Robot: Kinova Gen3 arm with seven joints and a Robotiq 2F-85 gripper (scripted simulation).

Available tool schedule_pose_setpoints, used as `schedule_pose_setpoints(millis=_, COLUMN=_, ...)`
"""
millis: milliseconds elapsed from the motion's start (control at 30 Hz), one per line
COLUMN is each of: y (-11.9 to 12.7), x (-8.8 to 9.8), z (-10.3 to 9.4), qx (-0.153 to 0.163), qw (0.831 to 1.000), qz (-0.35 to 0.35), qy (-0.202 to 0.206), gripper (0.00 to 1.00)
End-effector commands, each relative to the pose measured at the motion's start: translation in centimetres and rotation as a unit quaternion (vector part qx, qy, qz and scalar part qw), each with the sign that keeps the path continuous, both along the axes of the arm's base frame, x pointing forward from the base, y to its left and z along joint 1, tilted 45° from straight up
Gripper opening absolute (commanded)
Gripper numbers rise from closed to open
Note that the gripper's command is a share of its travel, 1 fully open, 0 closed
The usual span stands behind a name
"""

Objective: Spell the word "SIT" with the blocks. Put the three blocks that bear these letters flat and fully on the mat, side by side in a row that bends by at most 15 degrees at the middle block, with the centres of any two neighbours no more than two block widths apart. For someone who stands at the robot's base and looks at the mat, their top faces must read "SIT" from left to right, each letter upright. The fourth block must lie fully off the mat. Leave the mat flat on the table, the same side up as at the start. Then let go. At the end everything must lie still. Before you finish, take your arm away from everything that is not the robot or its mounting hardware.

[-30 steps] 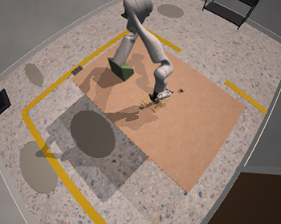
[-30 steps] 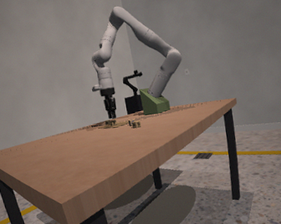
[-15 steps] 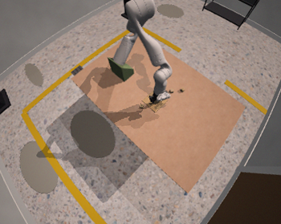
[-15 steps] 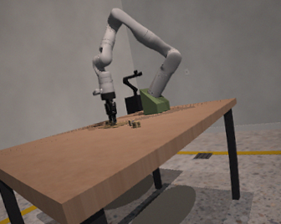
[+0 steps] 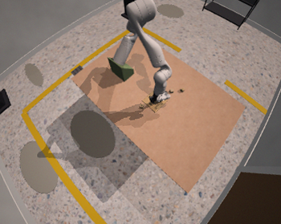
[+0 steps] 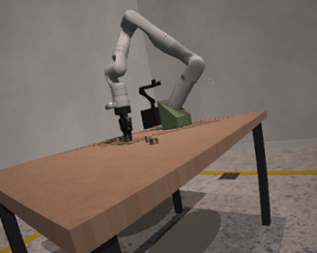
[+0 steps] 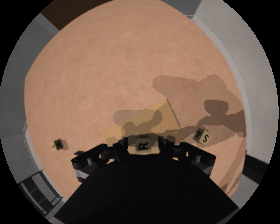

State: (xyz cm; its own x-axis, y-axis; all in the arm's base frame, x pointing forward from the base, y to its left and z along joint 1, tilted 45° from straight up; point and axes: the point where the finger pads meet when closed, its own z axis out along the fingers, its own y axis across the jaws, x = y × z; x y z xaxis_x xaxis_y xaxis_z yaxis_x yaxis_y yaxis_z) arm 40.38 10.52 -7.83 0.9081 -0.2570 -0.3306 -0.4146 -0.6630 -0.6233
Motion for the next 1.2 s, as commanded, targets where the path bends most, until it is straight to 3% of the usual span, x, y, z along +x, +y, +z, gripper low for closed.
schedule_pose_setpoints(millis=0, y=-0.05, x=0.06, z=0.02, qx=0.000, qw=1.000, qz=0.000, qy=-0.001, gripper=0.62)
schedule_pose_setpoints(millis=200, y=-0.05, x=0.06, z=0.02, qx=0.000, qw=1.000, qz=0.000, qy=-0.001, gripper=0.62)
schedule_pose_setpoints(millis=233, y=-0.05, x=0.06, z=0.02, qx=0.000, qw=1.000, qz=0.000, qy=-0.001, gripper=0.41)
schedule_pose_setpoints(millis=767, y=-0.05, x=0.06, z=0.02, qx=0.000, qw=1.000, qz=0.000, qy=-0.001, gripper=0.41)
schedule_pose_setpoints(millis=800, y=-0.05, x=0.06, z=0.02, qx=0.000, qw=1.000, qz=0.000, qy=-0.001, gripper=0.21)
schedule_pose_setpoints(millis=1167, y=-0.05, x=0.06, z=0.02, qx=0.000, qw=1.000, qz=0.000, qy=-0.001, gripper=0.21)
